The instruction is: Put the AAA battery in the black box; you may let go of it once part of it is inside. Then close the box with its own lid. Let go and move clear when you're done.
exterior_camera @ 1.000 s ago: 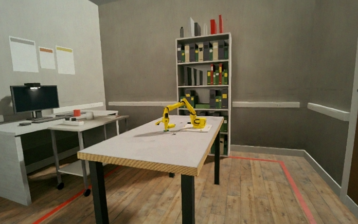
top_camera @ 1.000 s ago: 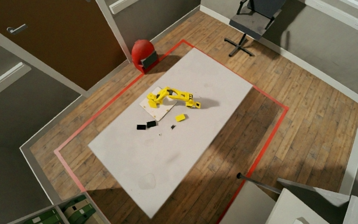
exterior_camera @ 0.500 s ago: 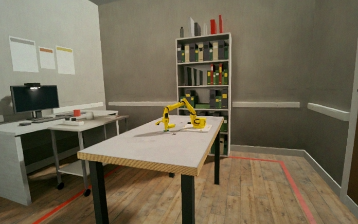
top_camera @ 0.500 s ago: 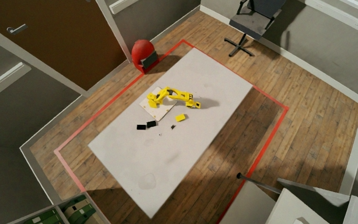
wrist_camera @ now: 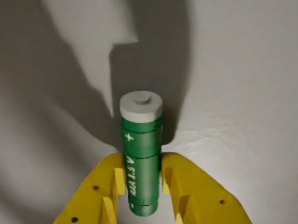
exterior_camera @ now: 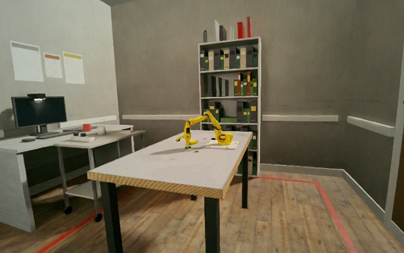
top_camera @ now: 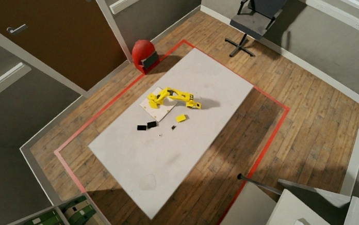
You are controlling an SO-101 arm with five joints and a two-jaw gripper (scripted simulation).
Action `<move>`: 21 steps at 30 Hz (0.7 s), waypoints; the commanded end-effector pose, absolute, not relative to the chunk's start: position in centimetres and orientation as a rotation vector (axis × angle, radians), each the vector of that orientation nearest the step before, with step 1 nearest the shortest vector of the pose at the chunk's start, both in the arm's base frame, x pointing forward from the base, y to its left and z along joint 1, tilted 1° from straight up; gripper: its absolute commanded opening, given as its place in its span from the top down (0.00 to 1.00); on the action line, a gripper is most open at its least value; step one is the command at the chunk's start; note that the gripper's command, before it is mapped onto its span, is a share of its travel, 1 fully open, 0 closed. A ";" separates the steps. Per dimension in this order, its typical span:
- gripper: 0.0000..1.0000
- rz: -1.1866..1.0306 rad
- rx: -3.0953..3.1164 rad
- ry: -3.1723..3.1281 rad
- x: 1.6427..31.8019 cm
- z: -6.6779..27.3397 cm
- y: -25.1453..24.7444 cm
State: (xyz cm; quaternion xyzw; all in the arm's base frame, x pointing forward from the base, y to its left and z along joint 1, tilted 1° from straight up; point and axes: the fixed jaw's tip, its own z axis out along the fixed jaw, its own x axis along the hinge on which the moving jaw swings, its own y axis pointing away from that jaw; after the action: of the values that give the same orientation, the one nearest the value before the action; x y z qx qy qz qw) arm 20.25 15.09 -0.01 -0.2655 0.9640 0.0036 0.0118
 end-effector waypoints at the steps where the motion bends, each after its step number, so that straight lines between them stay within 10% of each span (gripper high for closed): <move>1: 0.97 0.006 -0.845 3.015 20.1 0.3 15.0; 21: 0.97 0.006 -0.845 3.015 20.1 4.0 15.0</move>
State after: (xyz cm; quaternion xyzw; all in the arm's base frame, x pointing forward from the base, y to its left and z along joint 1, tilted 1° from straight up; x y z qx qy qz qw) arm 19.97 14.89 3.10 -0.2656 0.9641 -0.0022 -0.0044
